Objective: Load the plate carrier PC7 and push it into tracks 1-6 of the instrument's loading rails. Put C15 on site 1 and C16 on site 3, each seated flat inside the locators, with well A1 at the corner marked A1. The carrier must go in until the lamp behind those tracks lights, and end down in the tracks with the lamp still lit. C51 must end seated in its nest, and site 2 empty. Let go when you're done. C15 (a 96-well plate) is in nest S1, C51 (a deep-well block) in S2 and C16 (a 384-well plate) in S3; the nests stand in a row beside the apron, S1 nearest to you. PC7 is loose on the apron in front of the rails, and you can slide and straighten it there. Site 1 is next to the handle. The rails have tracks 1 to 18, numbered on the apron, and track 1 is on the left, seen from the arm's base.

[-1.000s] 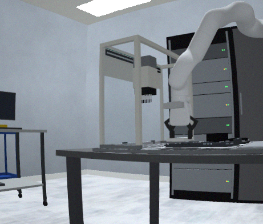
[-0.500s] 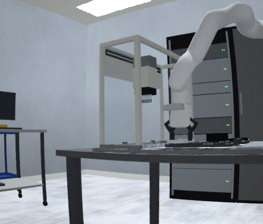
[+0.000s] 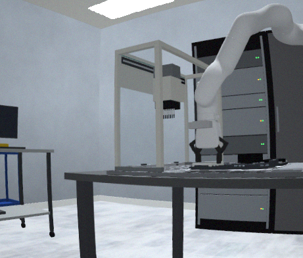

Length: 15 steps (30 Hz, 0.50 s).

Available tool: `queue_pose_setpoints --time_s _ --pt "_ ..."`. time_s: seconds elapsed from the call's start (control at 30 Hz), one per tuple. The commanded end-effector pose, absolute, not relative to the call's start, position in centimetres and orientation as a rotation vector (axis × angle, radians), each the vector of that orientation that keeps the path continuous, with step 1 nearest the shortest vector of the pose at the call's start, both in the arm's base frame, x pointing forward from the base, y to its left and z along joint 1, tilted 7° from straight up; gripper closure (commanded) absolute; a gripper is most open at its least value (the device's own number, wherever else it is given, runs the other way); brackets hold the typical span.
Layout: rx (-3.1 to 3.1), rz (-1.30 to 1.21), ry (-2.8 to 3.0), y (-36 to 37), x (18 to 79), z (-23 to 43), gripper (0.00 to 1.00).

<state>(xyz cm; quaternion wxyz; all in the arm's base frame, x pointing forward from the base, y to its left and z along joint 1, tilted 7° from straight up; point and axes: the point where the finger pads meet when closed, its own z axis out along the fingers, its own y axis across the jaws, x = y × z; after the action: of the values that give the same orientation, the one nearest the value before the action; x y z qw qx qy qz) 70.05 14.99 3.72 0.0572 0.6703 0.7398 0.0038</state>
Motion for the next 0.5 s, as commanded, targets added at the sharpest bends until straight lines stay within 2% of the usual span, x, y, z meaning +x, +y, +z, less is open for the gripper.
queue_pose_setpoints --time_s 0.0,0.23,0.27,0.47 --pt "2.032 0.014 2.242 15.01 70.13 3.83 1.00" --pt "2.032 0.014 2.242 15.01 70.13 3.82 1.00" --pt "2.032 0.014 2.242 15.01 70.13 3.76 0.00" --pt "2.032 0.014 2.242 15.01 70.13 3.77 0.00"
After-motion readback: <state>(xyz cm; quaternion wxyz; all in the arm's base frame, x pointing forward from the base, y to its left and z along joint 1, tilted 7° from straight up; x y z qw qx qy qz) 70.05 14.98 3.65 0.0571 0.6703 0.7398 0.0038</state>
